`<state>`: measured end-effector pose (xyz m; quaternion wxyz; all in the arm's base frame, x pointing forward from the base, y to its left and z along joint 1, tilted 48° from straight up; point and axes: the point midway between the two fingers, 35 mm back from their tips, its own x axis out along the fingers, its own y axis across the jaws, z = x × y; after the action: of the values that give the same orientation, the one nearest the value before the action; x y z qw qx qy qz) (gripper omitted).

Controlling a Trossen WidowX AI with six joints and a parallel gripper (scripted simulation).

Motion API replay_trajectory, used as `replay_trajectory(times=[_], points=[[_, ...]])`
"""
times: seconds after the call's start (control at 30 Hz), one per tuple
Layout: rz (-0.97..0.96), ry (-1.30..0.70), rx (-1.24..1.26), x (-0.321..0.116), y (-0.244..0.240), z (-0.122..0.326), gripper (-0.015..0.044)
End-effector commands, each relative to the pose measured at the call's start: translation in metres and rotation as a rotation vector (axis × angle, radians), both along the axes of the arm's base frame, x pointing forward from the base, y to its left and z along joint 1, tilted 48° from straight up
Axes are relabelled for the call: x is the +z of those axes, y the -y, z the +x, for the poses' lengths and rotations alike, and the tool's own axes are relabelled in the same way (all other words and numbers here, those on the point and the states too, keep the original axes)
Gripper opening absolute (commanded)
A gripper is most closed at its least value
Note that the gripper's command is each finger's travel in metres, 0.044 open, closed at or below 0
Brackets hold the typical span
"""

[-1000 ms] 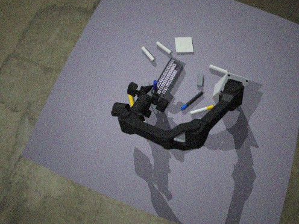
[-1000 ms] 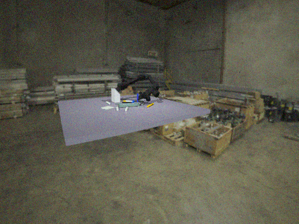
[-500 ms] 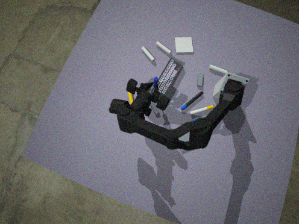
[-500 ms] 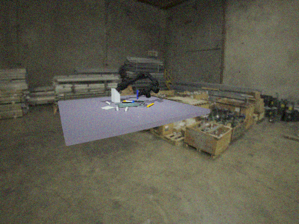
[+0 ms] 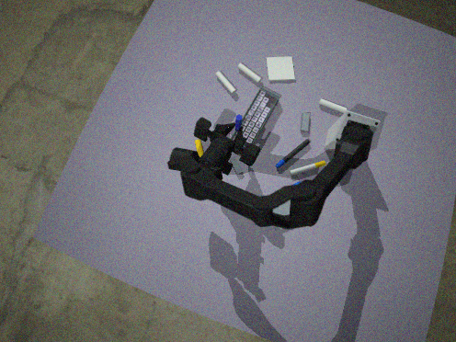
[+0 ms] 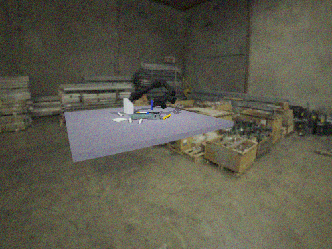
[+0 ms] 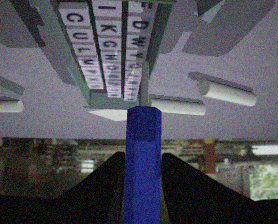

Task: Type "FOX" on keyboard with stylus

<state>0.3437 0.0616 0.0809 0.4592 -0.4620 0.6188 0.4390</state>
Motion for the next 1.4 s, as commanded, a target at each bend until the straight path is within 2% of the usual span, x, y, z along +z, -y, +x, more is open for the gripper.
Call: replay_trajectory(times=[0.0,0.6,1.23,1.33,1.37], points=[[-0.006,-0.01,0.004,-0.01,0.01,-0.007,0.0],[-0.011,-0.018,0.012,-0.052,0.05,-0.037,0.0],[-0.01,-0.018,0.012,-0.065,0.035,-0.037,0.0],[-0.01,-0.018,0.012,-0.066,0.034,-0.038,0.0079],[-0.01,-0.018,0.012,-0.066,0.034,-0.038,0.0081]])
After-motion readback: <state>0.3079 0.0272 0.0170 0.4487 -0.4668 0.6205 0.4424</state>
